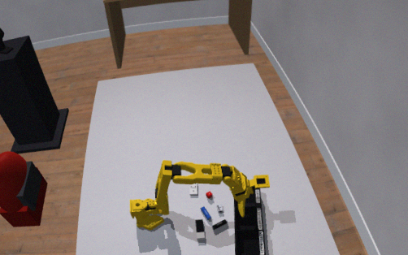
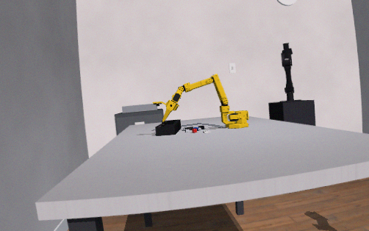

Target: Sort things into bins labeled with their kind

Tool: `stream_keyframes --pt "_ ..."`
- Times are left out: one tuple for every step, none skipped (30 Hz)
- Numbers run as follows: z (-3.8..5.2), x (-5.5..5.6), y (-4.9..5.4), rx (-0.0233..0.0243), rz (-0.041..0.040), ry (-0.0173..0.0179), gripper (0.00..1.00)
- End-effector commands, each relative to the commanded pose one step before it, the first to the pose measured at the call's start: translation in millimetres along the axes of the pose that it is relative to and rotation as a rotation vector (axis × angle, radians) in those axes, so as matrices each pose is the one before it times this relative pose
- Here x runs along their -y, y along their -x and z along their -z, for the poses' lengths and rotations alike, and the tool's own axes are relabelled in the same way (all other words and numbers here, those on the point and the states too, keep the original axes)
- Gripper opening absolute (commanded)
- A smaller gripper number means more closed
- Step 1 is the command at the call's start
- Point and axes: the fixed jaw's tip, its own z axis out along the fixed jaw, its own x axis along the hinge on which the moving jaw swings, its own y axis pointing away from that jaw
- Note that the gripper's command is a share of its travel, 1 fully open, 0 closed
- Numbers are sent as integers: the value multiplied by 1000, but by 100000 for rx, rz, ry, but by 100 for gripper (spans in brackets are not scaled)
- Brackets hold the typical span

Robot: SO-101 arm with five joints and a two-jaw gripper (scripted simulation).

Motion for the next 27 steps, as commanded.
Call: stream_keyframes --pt "12319 -5109 14642 7500 -75 1635 100" --pt "0 0 0 0 0 0 100" --pt "0 0 0 0 0 0 100" --pt "0 0 0 0 0 0 100" --pt "0 0 0 0 0 0 100" --pt "3414 -253 1849 2292 14 307 100" --pt "0 0 0 0 0 0 100" --pt "0 0 0 0 0 0 100" --pt "0 0 0 0 0 0 100" --pt "0 0 0 0 0 0 100" --pt "0 0 0 0 0 0 100" --pt "0 0 0 0 0 0 100" --pt "0 0 0 0 0 0 100" --pt "0 0 0 0 0 0 100" --pt "0 0 0 0 0 0 100" --pt "0 0 0 0 0 0 100" --pt "0 0 0 0 0 0 100" --pt "0 0 0 0 0 0 100" --pt "0 0 0 0 0 0 100" --pt "0 0 0 0 0 0 100" --pt "0 0 0 0 0 0 100" --pt "0 0 0 0 0 0 100" --pt "-1 -4 3 3 -1 -3 100" --pt "0 0 0 0 0 0 100" --pt "0 0 0 0 0 0 100" --pt "0 0 0 0 0 0 100" --pt "0 0 0 0 0 0 100"
